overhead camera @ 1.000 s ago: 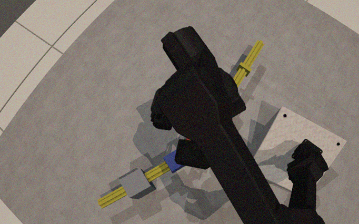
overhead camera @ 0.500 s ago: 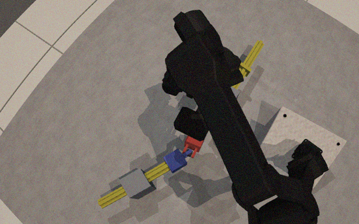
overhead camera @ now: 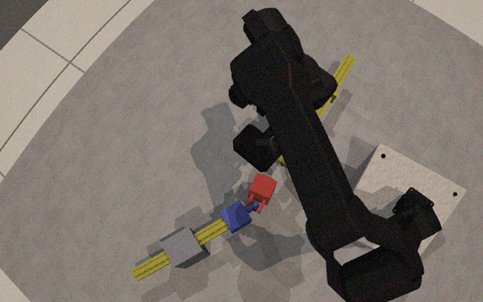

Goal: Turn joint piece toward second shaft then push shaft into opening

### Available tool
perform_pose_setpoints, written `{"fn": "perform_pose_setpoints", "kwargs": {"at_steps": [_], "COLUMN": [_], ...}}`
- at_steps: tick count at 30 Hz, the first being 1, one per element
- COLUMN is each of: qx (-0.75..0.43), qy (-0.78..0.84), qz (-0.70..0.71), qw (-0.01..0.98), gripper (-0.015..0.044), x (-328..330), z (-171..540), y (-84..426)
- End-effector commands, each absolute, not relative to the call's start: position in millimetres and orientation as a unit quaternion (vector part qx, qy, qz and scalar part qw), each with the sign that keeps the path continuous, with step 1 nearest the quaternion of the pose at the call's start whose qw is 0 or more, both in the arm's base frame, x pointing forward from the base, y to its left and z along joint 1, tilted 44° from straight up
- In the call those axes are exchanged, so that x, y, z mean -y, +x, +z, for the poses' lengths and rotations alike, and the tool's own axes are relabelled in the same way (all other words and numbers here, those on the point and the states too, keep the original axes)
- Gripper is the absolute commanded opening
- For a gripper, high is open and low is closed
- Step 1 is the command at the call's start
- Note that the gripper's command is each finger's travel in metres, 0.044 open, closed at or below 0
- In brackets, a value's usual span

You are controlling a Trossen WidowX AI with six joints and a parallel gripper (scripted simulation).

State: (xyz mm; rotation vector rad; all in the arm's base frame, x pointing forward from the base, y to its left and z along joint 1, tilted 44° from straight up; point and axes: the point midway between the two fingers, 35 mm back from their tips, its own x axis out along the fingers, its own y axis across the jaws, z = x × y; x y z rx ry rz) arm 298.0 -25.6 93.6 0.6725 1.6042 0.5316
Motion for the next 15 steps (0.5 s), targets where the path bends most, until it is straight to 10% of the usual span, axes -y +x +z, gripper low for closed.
{"fn": "perform_pose_setpoints", "kwargs": {"at_steps": [1,15], "qx": [-0.71,-0.733], "qy": [0.327,0.439], "qz": [0.188,0.043], "qw": [0.595,0.518], "gripper": [0.044,0.044], "x": [24.4,20.4], "z": [90.7,86.7], "y": [297.9,297.9]}}
